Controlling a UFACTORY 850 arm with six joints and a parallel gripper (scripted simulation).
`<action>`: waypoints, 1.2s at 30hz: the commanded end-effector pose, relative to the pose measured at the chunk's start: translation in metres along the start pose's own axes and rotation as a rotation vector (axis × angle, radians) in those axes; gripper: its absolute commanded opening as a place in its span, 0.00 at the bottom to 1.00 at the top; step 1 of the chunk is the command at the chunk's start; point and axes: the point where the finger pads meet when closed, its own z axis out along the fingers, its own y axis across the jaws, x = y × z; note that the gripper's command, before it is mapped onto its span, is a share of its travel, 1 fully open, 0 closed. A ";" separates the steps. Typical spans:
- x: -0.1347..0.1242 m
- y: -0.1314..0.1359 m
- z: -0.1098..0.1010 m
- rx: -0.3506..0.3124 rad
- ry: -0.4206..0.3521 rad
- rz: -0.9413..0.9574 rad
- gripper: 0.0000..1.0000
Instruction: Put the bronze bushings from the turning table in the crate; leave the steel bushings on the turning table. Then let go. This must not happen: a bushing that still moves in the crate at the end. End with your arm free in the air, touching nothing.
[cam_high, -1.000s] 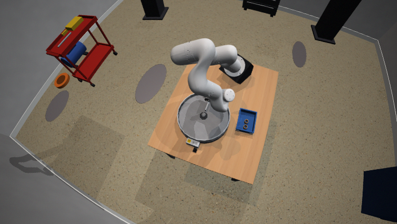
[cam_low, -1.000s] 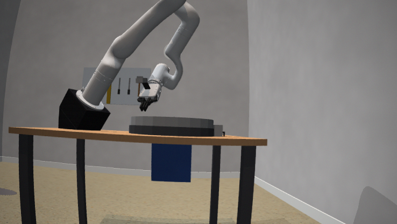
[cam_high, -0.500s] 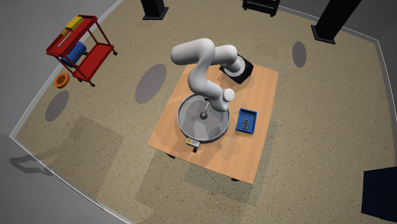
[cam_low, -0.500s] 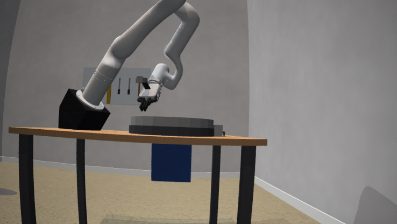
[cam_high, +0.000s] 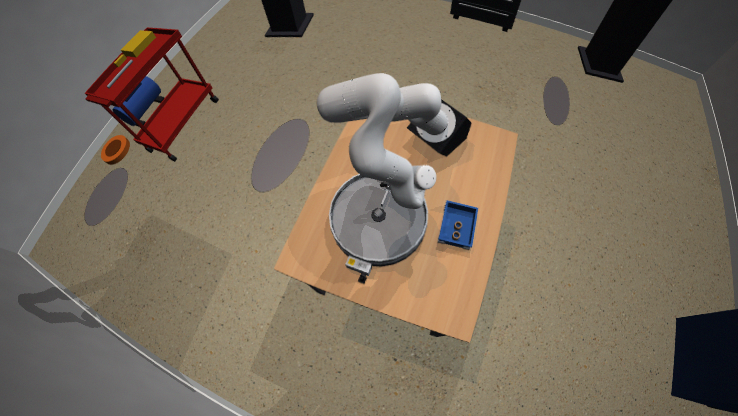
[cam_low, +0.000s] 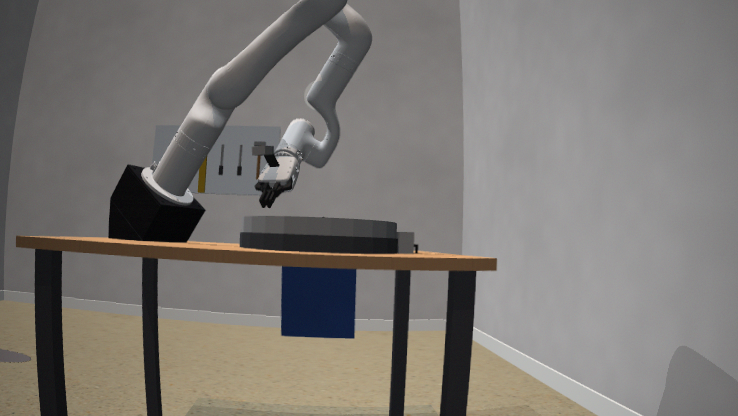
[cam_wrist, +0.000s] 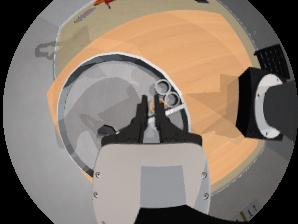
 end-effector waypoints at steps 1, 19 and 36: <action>-0.010 0.000 0.011 0.000 0.000 0.000 0.10; -0.014 0.000 0.017 0.000 0.000 0.000 0.10; -0.017 0.000 0.020 0.000 0.000 0.000 0.10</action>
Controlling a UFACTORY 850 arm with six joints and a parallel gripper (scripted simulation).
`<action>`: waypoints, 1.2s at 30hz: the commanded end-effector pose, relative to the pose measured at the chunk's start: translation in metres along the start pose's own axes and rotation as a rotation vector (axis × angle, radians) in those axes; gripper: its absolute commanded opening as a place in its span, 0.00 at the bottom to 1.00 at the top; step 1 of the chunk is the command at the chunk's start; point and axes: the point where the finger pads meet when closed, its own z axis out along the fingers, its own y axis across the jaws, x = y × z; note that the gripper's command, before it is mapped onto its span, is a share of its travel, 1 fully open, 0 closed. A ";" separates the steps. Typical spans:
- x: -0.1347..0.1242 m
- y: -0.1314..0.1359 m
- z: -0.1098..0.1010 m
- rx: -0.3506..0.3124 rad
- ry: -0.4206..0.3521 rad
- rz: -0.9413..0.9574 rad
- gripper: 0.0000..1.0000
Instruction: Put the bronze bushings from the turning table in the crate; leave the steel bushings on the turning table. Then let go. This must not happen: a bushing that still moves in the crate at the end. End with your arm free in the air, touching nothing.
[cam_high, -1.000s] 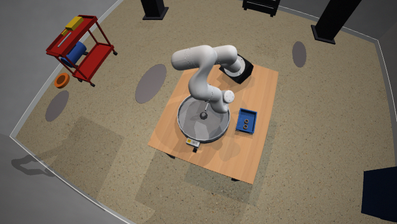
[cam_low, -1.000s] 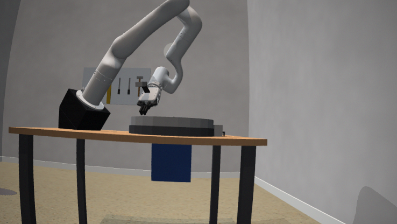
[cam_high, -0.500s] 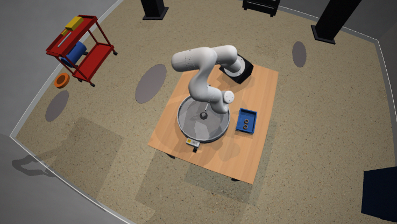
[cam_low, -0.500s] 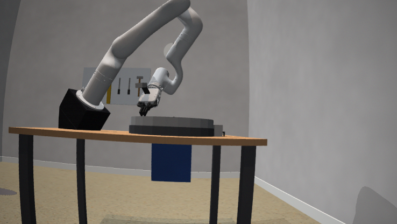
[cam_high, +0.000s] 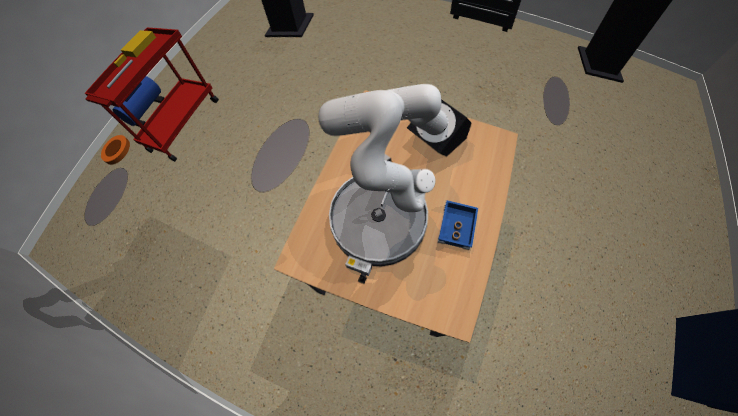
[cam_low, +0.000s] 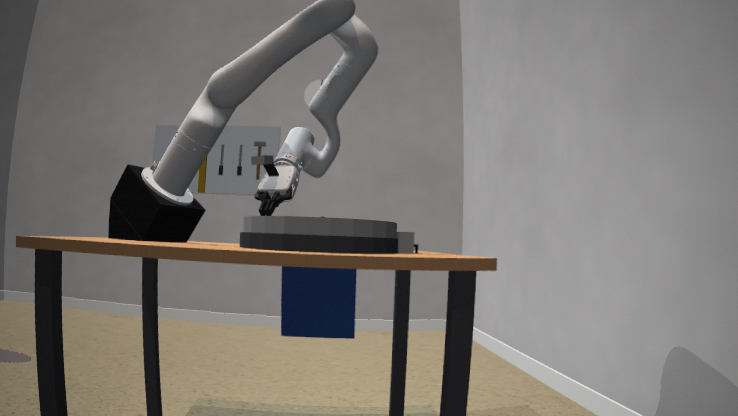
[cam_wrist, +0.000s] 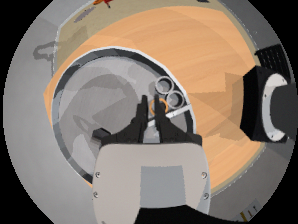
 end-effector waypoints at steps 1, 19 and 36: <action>0.000 0.000 0.000 0.000 0.000 0.000 0.10; -0.007 0.000 0.008 0.000 0.000 0.000 0.10; -0.007 0.000 0.008 0.000 0.000 0.000 0.00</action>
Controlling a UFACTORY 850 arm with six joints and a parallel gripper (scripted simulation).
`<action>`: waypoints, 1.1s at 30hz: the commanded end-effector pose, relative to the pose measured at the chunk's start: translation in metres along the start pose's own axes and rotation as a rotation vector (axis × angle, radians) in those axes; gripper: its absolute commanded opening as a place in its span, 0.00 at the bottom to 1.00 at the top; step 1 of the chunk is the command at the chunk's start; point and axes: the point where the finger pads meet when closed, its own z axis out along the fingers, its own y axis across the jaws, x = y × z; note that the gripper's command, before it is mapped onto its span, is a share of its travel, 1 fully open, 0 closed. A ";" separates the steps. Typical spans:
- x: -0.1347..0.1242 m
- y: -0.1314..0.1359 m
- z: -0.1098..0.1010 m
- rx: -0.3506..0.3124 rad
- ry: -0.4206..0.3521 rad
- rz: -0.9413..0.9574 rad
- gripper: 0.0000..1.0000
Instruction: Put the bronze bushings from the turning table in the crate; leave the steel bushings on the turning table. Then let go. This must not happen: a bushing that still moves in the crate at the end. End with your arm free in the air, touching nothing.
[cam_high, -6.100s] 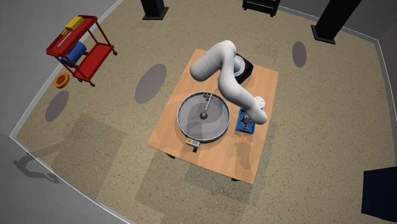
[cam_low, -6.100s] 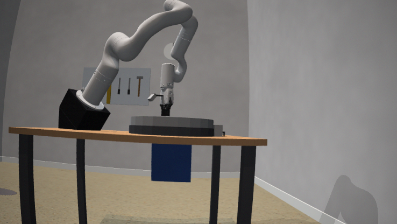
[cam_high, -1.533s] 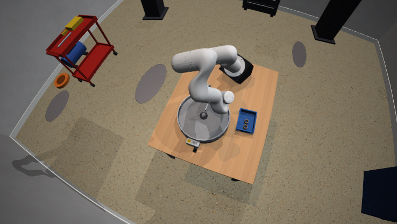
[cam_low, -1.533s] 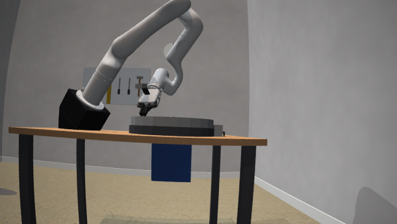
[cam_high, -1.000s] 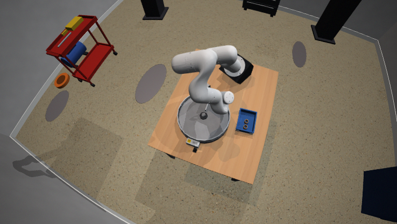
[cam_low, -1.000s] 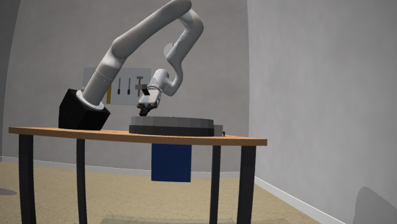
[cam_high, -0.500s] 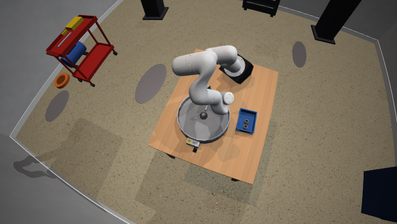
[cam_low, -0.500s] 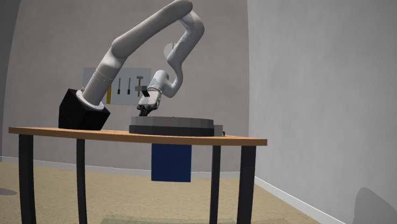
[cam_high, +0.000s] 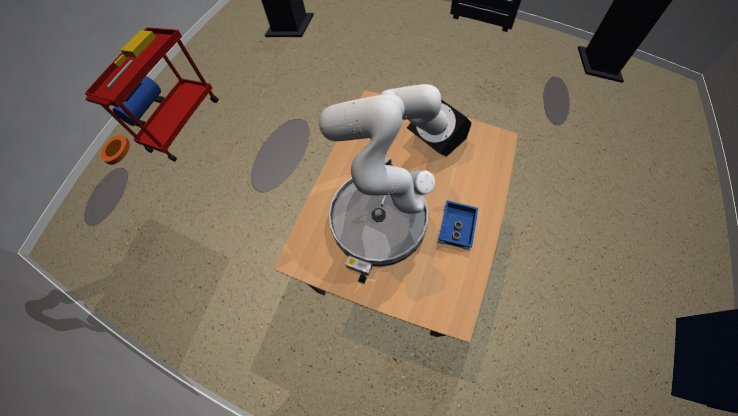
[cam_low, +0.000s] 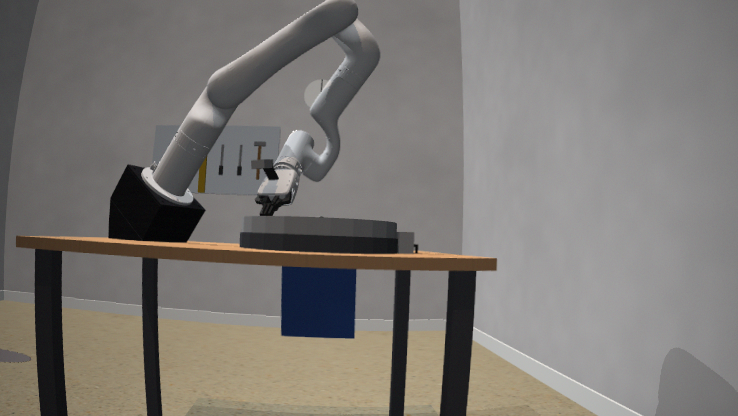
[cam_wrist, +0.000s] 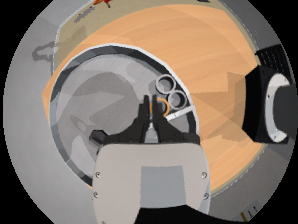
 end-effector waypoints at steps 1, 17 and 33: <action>0.000 0.000 0.000 -0.001 -0.001 0.000 0.00; 0.000 0.000 0.000 -0.001 -0.001 0.000 0.00; 0.016 -0.025 0.014 -0.001 -0.001 0.000 0.00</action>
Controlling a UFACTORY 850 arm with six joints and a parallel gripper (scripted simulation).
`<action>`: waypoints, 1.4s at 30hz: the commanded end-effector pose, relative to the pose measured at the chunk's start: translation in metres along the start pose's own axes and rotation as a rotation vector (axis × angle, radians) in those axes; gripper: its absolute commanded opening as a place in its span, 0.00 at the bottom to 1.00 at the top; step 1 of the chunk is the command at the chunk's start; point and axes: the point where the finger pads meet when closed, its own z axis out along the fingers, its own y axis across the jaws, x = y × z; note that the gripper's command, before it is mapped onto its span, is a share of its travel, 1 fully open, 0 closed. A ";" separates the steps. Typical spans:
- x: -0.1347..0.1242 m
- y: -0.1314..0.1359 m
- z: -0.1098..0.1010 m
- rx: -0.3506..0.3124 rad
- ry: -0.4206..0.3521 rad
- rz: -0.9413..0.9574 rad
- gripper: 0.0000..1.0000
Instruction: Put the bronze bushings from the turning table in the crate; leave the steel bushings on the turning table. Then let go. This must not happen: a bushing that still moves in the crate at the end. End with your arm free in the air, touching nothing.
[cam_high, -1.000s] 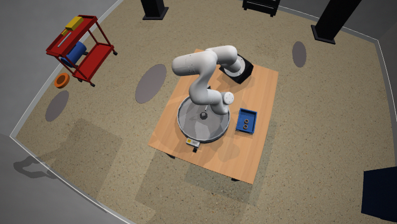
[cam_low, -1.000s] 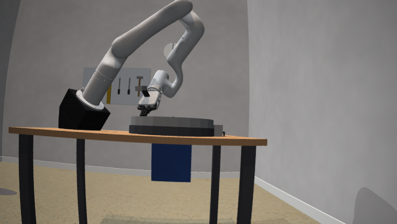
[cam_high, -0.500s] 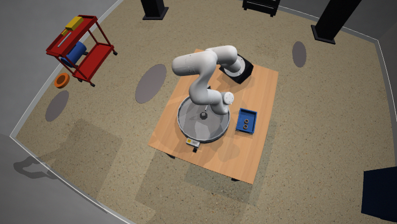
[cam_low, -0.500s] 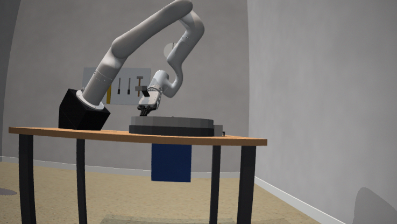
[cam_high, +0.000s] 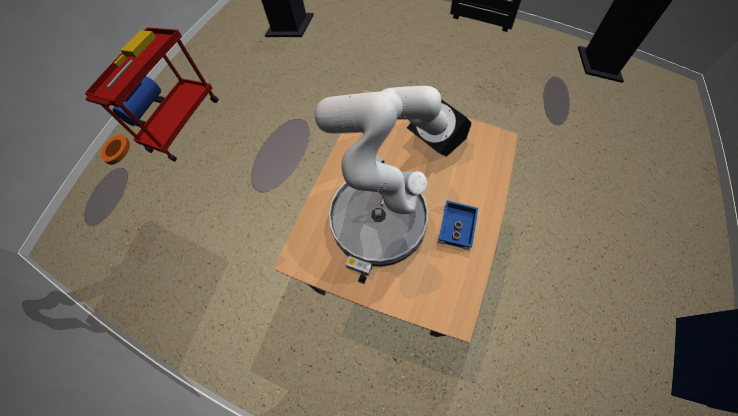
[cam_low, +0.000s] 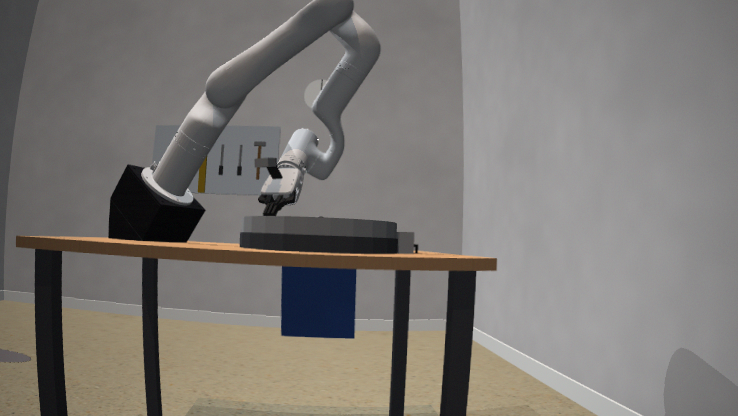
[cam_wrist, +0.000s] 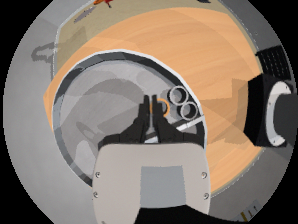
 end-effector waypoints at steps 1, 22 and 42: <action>0.002 -0.004 0.002 0.001 -0.001 -0.001 0.00; 0.016 -0.045 0.014 0.001 -0.001 -0.001 0.00; 0.021 -0.094 0.017 0.001 -0.001 -0.001 0.00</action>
